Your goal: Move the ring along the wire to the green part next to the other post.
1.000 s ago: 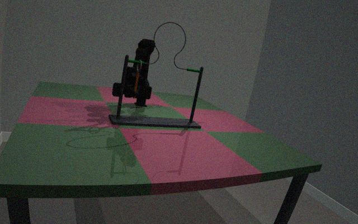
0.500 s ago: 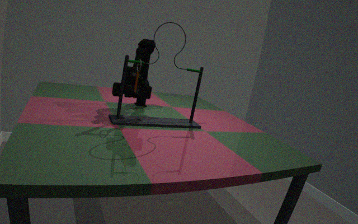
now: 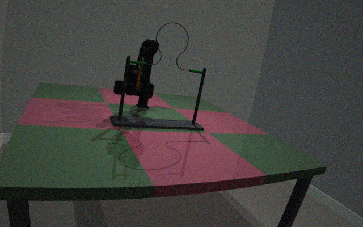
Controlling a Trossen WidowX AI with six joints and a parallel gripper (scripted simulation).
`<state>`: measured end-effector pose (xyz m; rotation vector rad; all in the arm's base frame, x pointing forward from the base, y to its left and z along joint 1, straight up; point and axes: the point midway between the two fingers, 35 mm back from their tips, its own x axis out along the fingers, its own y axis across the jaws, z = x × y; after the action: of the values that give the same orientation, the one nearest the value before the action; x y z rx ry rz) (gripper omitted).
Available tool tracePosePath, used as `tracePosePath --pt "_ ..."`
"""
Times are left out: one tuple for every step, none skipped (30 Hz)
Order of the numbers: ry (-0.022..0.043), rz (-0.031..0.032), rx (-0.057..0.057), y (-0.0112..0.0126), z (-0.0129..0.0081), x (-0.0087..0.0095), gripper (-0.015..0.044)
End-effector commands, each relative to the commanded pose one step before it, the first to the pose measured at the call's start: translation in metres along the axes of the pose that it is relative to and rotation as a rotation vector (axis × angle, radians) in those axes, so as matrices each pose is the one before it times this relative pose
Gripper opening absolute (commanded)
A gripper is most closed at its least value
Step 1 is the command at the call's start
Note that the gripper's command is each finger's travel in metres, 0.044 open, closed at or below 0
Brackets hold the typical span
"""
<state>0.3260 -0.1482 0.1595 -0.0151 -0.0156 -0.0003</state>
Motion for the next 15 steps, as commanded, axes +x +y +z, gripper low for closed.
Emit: tracePosePath --pt "-0.00113 0.00297 0.0022 0.00015 0.00095 0.00026 -0.0150" --pt "0.00000 0.00000 0.0000 0.00000 0.00000 0.00000 -0.0150" --pt "0.00000 0.00000 0.0000 0.00000 0.00000 0.00000 -0.0150" --pt "0.00000 0.00000 0.0000 0.00000 0.00000 0.00000 -0.0150" --pt "0.00000 0.00000 0.0000 0.00000 0.00000 0.00000 -0.0150" --pt "0.00000 0.00000 0.0000 0.00000 0.00000 0.00000 -0.0150" --pt "0.00000 0.00000 0.0000 0.00000 0.00000 0.00000 -0.0150" --pt "0.00000 0.00000 0.0000 0.00000 0.00000 0.00000 -0.0150" --pt "0.00000 0.00000 0.0000 0.00000 0.00000 0.00000 -0.0150" --pt "0.00000 0.00000 0.0000 0.00000 0.00000 0.00000 -0.0150" --pt "0.00000 0.00000 0.0000 0.00000 0.00000 0.00000 -0.0150" --pt "0.00000 0.00000 0.0000 0.00000 0.00000 0.00000 -0.0150" --pt "0.00003 0.00003 0.0000 0.00050 0.00000 0.00001 -0.0150" --pt "0.00005 0.00006 0.0001 0.00091 0.00000 0.00001 -0.0150" --pt "0.00005 0.00007 0.0001 0.00102 0.00001 0.00001 -0.0150"
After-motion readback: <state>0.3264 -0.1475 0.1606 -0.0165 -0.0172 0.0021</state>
